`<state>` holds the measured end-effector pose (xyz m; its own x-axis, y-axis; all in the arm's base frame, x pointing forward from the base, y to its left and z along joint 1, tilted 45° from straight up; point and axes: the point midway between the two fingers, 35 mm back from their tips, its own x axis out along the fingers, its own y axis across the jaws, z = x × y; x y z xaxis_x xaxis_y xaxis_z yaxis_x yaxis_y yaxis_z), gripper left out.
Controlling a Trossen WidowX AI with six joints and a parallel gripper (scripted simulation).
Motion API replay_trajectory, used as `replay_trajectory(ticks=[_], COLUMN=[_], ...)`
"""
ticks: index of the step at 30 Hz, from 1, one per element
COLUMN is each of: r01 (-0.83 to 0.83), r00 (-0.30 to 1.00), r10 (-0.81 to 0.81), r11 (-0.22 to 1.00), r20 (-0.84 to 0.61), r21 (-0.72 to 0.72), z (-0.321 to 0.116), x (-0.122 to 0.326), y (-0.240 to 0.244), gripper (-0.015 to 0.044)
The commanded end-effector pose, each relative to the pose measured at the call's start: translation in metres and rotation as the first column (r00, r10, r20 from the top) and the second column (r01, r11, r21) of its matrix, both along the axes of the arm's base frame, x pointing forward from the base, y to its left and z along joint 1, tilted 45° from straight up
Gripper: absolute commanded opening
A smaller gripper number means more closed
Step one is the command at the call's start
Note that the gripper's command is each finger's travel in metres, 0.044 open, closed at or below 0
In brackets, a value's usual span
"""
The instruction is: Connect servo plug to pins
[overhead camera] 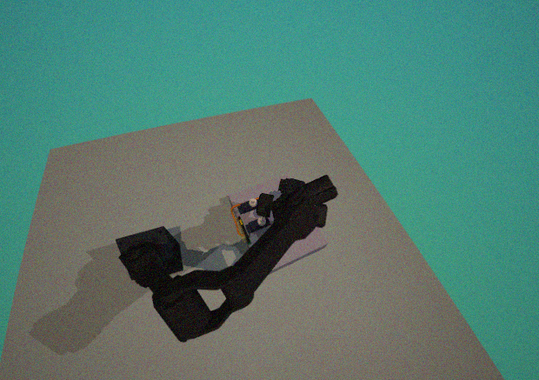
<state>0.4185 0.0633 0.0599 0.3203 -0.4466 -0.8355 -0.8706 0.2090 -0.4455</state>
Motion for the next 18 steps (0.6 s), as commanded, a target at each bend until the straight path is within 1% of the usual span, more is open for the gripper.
replay_trajectory(ticks=[1,9,18], r01=[-0.065,-0.207,-0.387], r00=[0.994,0.948,0.84], r10=[0.059,0.152,0.221], r11=[0.995,0.961,0.884], r20=[-0.087,-0.278,-0.495], r21=[-0.069,-0.182,-0.262], z=[-0.013,-0.04,-0.067], x=[0.0,-0.006,-0.013], y=[0.005,0.011,0.018], gripper=[0.0115,0.0115,0.0115])
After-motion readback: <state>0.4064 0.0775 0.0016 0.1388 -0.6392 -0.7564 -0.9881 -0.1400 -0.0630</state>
